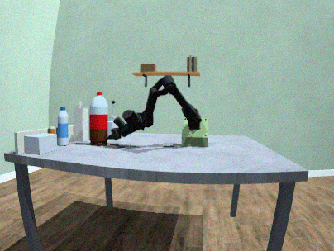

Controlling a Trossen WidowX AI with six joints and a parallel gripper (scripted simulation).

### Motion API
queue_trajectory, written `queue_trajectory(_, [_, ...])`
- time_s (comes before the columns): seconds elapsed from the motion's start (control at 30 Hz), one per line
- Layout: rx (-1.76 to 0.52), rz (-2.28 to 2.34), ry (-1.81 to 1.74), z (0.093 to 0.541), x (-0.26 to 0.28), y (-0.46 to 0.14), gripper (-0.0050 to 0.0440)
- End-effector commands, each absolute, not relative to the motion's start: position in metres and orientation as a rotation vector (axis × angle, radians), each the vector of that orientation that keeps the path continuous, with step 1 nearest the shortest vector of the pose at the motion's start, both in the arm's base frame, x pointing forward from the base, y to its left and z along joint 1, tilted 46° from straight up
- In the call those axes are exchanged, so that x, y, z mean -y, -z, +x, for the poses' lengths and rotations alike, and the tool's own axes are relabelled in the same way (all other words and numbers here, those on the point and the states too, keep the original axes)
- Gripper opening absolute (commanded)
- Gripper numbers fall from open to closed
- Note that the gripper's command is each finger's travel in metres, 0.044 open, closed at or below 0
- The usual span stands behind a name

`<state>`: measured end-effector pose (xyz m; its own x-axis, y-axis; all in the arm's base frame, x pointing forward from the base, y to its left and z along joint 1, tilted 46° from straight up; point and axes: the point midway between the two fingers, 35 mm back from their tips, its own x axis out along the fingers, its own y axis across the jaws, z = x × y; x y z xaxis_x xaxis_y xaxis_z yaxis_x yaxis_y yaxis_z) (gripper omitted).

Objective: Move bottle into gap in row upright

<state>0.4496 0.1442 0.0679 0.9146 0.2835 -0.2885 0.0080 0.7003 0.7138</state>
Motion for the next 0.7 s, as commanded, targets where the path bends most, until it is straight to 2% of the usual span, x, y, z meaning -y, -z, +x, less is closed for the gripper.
queue_trajectory(0.0, [-0.385, 0.783, -0.163, 0.4547, -0.144, -0.0722, -0.005])
queue_trajectory(0.67, [-0.385, 0.783, -0.163, 0.459, -0.1437, -0.0723, -0.005])
